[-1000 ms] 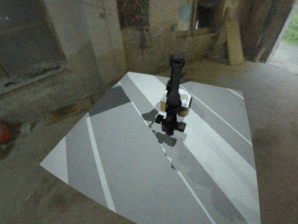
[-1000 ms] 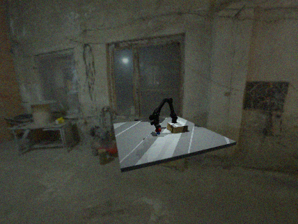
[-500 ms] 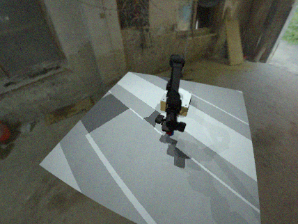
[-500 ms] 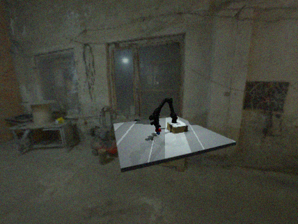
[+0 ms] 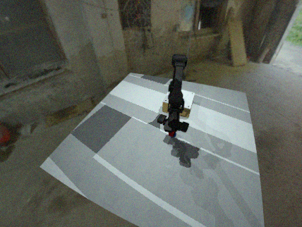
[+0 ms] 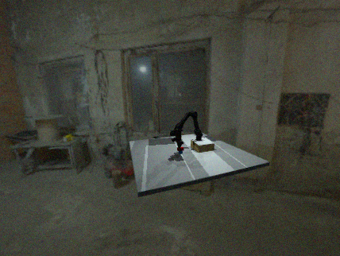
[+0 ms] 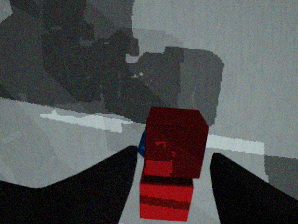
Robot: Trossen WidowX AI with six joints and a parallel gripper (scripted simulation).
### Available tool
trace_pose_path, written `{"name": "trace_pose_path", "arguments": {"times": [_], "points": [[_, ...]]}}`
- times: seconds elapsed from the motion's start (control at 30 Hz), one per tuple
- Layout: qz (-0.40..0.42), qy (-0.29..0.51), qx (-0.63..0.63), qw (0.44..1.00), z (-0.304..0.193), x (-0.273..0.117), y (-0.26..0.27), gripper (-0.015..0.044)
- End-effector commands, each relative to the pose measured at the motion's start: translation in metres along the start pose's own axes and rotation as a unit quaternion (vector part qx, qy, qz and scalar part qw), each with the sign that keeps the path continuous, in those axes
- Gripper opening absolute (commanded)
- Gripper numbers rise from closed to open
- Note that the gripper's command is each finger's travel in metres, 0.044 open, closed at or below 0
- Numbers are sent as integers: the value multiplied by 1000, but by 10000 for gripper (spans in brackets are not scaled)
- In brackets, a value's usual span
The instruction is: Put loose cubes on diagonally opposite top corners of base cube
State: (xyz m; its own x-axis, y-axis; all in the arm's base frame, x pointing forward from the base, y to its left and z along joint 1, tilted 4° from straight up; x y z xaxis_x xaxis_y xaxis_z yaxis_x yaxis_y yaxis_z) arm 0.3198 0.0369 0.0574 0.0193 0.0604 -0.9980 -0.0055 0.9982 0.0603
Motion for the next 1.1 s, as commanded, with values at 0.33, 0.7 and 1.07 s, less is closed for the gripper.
{"name": "trace_pose_path", "arguments": {"times": [0.33, 0.7, 1.07], "points": [[0, -3, -2, 1000, 1, -21, 0, 205], [0, -3, -2, 1000, 1, -36, 0, 205], [0, -3, -2, 1000, 1, -50, 0, 205]]}}
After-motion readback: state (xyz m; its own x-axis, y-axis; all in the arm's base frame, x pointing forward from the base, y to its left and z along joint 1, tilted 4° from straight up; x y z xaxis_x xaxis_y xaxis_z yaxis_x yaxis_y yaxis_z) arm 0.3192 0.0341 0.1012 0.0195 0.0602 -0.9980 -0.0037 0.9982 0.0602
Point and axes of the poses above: the point midway between the two fingers, 35 mm back from their tips, its own x axis out along the fingers, its own y axis across the jaws, z = x × y, the point moved 5 cm from there along -x, back along the fingers, and after that the axes turned 14 degrees about -x, right-handed, at the moved point
